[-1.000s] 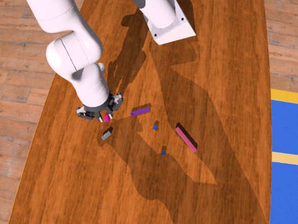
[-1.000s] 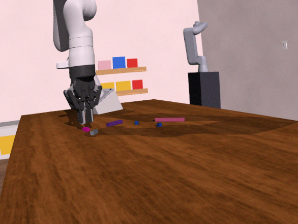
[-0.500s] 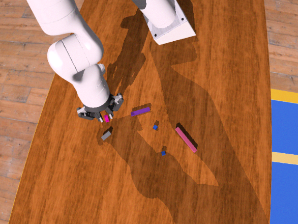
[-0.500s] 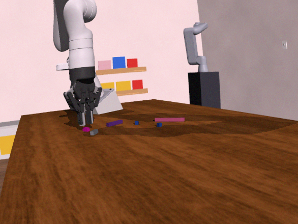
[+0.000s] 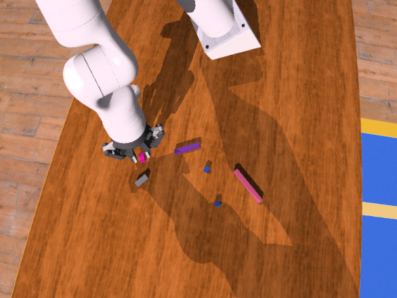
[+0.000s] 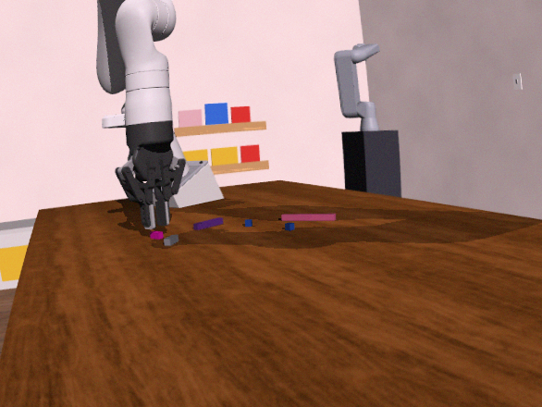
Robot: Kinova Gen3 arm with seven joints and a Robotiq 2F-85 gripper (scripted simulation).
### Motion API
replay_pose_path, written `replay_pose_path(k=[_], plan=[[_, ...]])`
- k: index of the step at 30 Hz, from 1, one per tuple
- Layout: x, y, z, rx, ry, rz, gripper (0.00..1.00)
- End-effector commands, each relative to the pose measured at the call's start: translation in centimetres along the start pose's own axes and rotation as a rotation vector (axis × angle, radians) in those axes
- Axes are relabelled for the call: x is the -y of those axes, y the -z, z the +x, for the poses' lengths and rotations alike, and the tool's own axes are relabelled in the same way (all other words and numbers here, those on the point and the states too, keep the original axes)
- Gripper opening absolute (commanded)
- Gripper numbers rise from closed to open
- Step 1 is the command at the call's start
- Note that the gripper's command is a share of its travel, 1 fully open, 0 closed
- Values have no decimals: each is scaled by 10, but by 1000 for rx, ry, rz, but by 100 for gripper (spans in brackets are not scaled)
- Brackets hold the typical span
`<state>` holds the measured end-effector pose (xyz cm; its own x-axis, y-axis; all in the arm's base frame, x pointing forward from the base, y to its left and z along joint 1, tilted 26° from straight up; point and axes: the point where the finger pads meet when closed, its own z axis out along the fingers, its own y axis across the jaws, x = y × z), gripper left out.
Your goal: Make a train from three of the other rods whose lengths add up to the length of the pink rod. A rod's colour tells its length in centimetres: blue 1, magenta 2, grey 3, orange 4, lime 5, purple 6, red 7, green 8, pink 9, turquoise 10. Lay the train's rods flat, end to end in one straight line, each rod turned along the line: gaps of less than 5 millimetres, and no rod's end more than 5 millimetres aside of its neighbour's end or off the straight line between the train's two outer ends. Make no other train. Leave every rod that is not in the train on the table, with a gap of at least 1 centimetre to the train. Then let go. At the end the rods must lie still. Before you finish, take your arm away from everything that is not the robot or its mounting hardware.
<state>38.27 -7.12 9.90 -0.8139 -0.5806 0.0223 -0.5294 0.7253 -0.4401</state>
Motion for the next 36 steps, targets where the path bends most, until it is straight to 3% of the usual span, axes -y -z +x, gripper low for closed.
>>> replay_pose_path(k=[1,36], plan=[[0,0,0,1,0,0,24],[0,-9,0,1,0,0,24]])
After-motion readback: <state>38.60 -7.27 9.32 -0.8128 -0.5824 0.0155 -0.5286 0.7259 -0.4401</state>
